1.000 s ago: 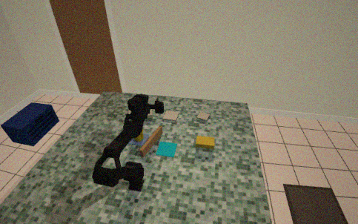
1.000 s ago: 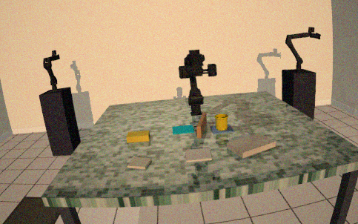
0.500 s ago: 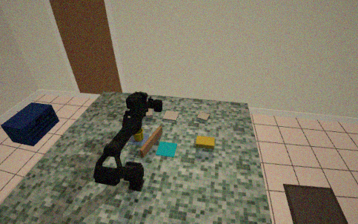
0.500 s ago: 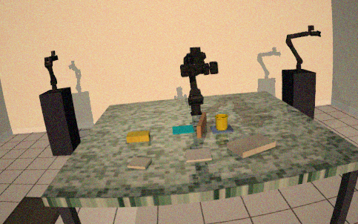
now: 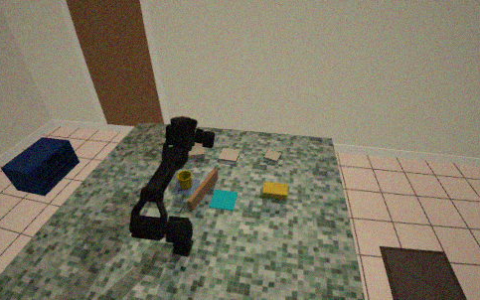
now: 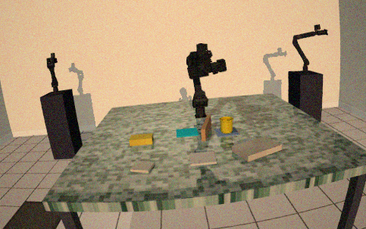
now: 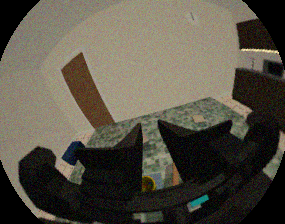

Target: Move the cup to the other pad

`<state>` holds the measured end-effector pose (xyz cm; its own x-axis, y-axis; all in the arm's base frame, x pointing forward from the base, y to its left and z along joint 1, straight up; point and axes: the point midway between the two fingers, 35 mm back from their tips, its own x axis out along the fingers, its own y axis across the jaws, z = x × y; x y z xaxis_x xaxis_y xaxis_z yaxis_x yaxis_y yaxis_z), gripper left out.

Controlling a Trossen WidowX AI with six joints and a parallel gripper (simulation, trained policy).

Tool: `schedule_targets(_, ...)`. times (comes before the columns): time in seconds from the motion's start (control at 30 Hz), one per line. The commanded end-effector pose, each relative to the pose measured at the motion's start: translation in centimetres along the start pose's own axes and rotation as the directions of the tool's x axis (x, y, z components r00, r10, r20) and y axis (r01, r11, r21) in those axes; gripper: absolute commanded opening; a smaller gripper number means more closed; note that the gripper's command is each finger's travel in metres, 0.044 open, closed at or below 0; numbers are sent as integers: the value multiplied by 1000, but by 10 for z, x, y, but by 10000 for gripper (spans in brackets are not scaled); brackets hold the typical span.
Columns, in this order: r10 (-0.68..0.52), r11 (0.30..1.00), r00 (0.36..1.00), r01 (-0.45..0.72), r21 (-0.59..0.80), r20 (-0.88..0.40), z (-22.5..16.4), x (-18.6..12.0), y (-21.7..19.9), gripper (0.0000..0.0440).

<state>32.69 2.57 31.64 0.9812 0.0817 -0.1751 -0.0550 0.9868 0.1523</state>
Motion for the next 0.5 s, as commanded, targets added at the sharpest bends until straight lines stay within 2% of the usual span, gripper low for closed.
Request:
schedule_targets(0.0, 7, 999, 999, -5, 45, -46, 1, 4, 6, 125)
schedule_targets(0.47, 34, 979, 977, 10, 204, -212, -2, 12, 25, 132)
